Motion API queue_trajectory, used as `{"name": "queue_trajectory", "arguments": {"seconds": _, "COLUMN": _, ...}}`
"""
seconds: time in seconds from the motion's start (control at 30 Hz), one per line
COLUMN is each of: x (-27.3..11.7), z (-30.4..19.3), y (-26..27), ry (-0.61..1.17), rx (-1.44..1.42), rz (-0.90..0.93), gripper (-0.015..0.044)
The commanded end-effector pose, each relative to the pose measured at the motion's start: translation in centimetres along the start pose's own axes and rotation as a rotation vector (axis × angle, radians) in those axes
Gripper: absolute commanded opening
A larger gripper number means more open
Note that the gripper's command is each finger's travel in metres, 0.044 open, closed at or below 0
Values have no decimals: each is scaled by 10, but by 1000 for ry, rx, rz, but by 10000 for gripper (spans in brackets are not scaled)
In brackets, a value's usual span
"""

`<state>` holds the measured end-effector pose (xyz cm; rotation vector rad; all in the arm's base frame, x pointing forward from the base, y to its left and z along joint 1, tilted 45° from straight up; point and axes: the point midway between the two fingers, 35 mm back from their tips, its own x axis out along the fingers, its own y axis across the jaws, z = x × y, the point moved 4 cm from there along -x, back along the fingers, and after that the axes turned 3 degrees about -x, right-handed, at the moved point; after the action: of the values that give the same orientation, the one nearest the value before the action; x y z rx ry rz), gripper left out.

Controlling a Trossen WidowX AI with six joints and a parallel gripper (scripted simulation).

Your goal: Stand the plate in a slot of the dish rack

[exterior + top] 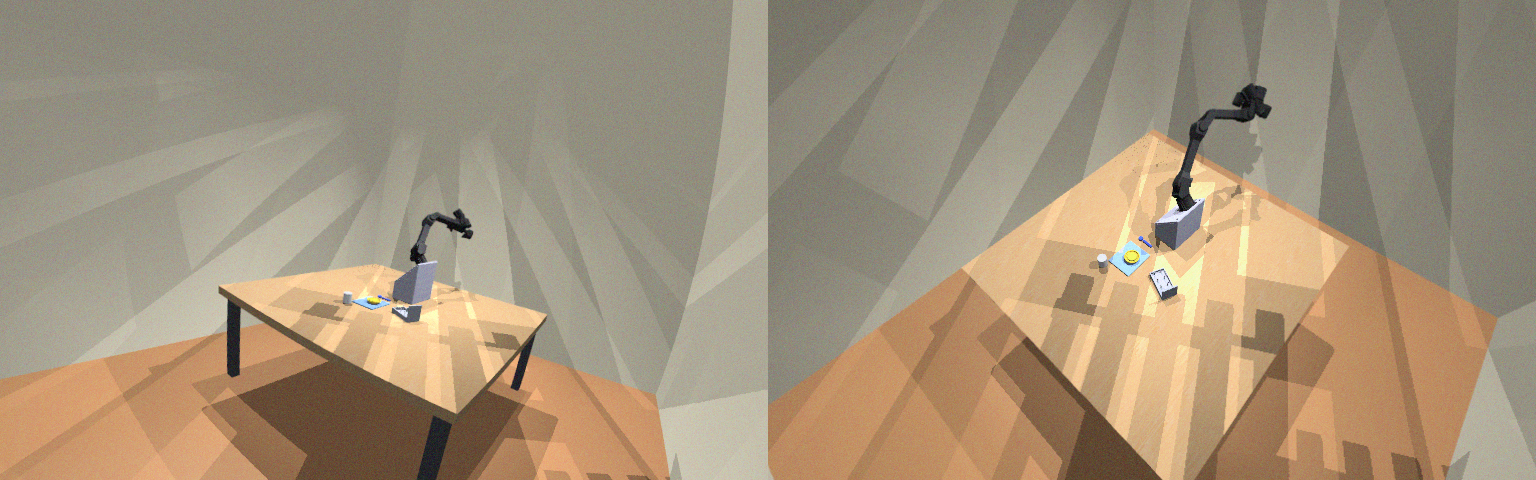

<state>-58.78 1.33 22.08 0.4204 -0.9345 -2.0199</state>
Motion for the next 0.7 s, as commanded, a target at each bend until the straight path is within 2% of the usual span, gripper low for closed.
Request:
{"name": "queue_trajectory", "arguments": {"seconds": 0.0, "x": -1, "z": 0, "y": 0, "ry": -1, "rx": 0, "rz": -2, "gripper": 400}}
{"name": "queue_trajectory", "arguments": {"seconds": 0.13, "x": -18, "z": 6, "y": -12, "ry": -34, "rx": 8, "rz": -48, "gripper": 400}}
{"name": "queue_trajectory", "arguments": {"seconds": 0.37, "x": -72, "z": 21, "y": -42, "ry": -132, "rx": 40, "rz": -188, "gripper": 400}}
{"name": "queue_trajectory", "arguments": {"seconds": 0.67, "x": -171, "z": 41, "y": -75, "ry": -316, "rx": 123, "rz": -409, "gripper": 400}}
